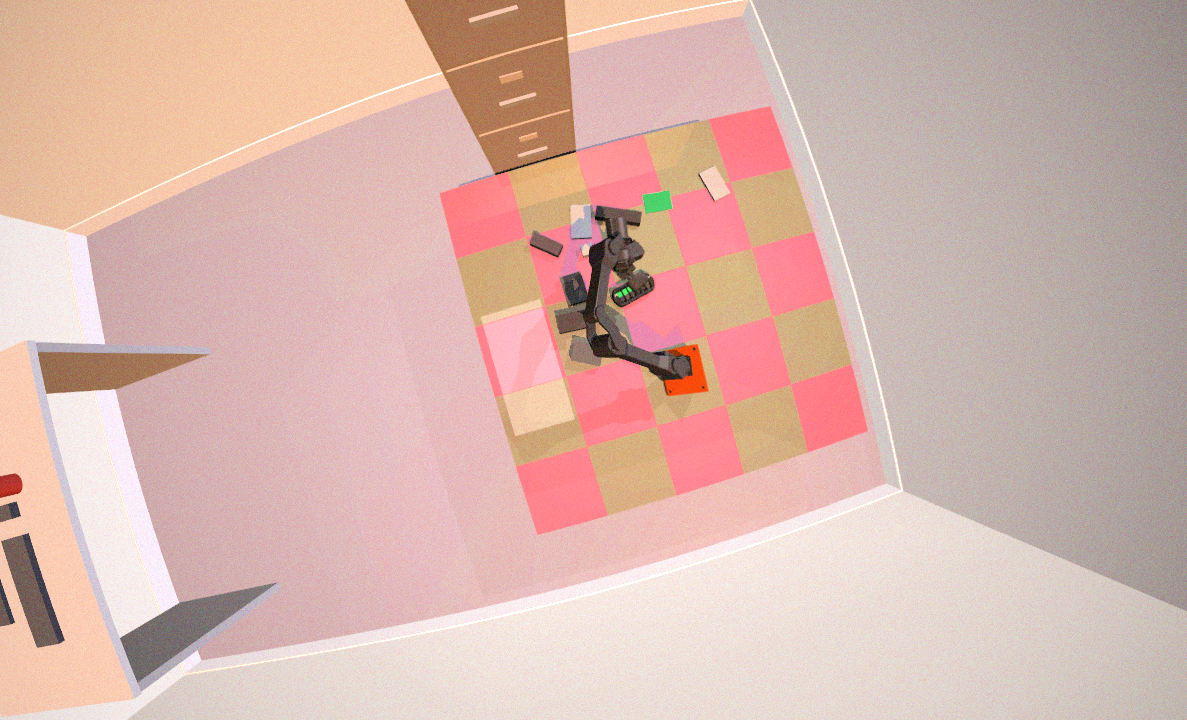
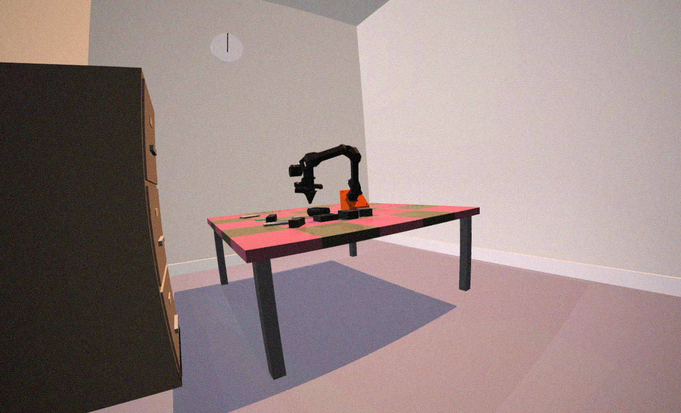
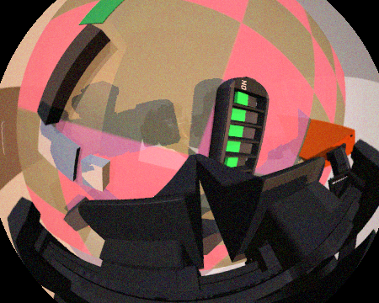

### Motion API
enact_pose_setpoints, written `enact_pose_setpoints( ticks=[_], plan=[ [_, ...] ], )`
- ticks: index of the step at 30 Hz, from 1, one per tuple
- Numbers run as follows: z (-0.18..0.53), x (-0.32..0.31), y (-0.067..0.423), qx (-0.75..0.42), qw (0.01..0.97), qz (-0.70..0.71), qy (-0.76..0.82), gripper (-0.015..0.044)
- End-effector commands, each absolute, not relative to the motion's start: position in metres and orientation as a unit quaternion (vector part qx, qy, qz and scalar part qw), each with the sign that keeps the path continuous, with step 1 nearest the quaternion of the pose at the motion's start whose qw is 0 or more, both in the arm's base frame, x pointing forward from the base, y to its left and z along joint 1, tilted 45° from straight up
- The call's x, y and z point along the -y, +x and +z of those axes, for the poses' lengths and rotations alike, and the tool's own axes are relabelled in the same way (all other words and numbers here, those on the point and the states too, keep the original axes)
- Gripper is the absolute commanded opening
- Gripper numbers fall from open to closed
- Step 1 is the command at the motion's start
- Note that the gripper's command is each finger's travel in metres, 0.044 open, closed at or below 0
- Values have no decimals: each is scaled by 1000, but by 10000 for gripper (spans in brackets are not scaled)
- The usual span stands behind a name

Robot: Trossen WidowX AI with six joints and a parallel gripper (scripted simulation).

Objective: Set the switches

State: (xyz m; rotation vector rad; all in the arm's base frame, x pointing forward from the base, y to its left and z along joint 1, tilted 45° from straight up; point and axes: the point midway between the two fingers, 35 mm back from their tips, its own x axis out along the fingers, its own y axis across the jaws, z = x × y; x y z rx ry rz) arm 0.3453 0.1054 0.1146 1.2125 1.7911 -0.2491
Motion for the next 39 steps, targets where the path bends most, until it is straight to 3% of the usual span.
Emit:
enact_pose_setpoints(
  ticks=[1,24,35,39],
  plan=[
    [118,-104,327,-710,456,-104,526,0],
    [95,-104,215,-623,392,-98,670,0],
    [94,-104,213,-623,392,-98,670,0],
    [101,-104,222,-631,398,-114,657,105]
  ],
)
